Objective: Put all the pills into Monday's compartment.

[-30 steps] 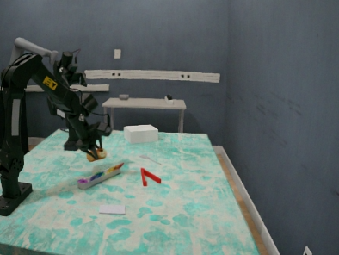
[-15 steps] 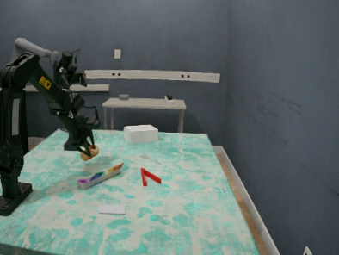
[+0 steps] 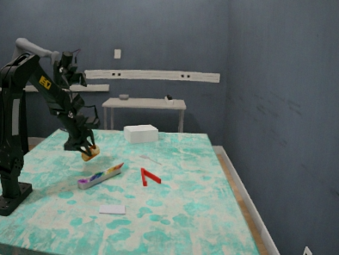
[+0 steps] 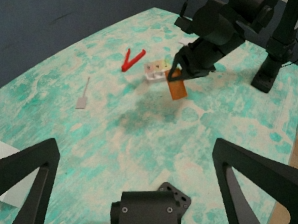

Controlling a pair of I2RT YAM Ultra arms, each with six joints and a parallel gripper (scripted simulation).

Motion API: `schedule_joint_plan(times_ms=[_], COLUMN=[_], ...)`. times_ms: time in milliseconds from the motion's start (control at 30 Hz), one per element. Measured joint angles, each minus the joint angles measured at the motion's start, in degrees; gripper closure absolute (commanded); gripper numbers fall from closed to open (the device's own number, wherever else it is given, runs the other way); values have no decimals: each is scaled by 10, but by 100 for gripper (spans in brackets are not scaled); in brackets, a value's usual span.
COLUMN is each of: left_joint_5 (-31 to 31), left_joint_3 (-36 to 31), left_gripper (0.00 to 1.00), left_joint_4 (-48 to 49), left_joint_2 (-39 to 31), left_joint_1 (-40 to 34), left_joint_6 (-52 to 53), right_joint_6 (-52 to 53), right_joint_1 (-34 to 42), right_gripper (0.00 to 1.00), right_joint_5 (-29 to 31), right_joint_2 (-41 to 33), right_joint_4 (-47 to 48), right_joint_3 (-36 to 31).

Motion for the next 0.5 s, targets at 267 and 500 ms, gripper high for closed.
schedule_joint_plan(times_ms=[267,500], left_joint_5=[-1,-3], left_joint_3=[0,0], left_gripper=[0,0], left_joint_4=[0,-3], left_joint_2=[0,6], left_joint_1=[20,132], left_joint_6=[2,2], right_joint_6=[2,3], right_joint_1=[0,0], right_gripper=[64,64], right_joint_5=[5,7], right_joint_2=[12,96], right_joint_4=[-20,-72], right_joint_3=[13,143])
